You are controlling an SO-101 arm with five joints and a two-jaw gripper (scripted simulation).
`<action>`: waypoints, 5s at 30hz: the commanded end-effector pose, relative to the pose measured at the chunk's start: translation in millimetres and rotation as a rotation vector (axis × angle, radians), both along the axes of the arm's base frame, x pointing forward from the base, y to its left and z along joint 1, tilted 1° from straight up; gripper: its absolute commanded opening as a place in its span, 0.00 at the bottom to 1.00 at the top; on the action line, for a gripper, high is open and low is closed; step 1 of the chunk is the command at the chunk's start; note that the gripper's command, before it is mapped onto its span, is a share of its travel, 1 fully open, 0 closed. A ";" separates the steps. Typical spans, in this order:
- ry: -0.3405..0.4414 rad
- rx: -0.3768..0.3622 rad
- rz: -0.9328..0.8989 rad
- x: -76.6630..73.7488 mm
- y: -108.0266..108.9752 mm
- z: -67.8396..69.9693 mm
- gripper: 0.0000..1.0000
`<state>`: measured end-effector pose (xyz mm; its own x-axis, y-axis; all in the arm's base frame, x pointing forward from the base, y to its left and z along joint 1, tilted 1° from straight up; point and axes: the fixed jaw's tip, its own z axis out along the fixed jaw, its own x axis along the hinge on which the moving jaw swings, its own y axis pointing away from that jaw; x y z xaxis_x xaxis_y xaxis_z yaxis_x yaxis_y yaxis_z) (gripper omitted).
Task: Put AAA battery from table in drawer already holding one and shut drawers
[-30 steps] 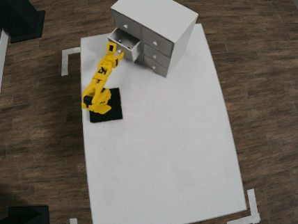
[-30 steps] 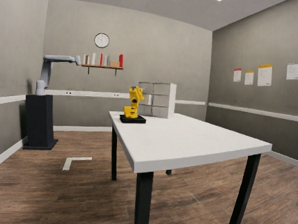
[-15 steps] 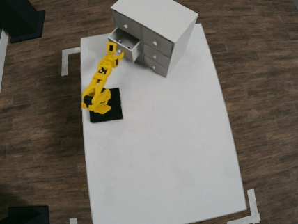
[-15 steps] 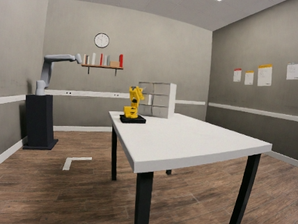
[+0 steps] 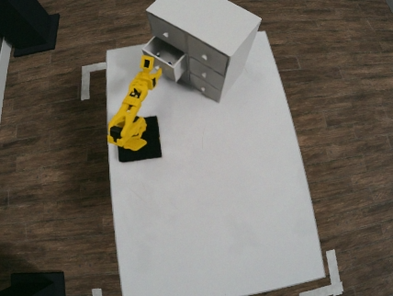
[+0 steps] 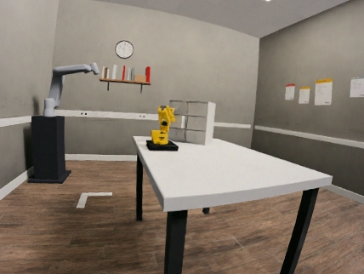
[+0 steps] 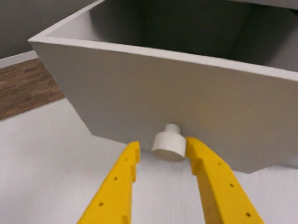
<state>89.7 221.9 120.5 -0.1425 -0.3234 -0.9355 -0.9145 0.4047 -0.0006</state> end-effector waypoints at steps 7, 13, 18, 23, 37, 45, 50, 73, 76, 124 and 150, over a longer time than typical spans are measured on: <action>0.001 0.007 -0.009 2.4 0.5 1.7 0.11; 0.001 0.007 -0.009 2.4 0.5 1.7 0.06; 0.001 0.007 -0.009 2.4 0.5 1.7 0.03; 0.001 0.007 -0.009 2.4 0.5 1.7 0.00; 0.001 0.007 -0.009 2.4 0.5 1.7 0.00; -0.002 0.006 -0.020 6.9 3.0 1.5 0.00; -0.006 0.005 -0.035 12.7 6.2 0.9 0.00; -0.009 0.004 -0.056 25.0 17.6 0.4 0.00; -0.009 0.004 -0.057 25.7 18.4 0.4 0.00; -0.010 0.003 -0.090 51.8 47.1 0.3 0.00; -0.005 0.005 -0.095 55.3 51.7 0.7 0.00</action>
<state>144.0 272.7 120.4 -0.1712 -0.3062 -0.9364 -0.8722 0.4892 -0.0005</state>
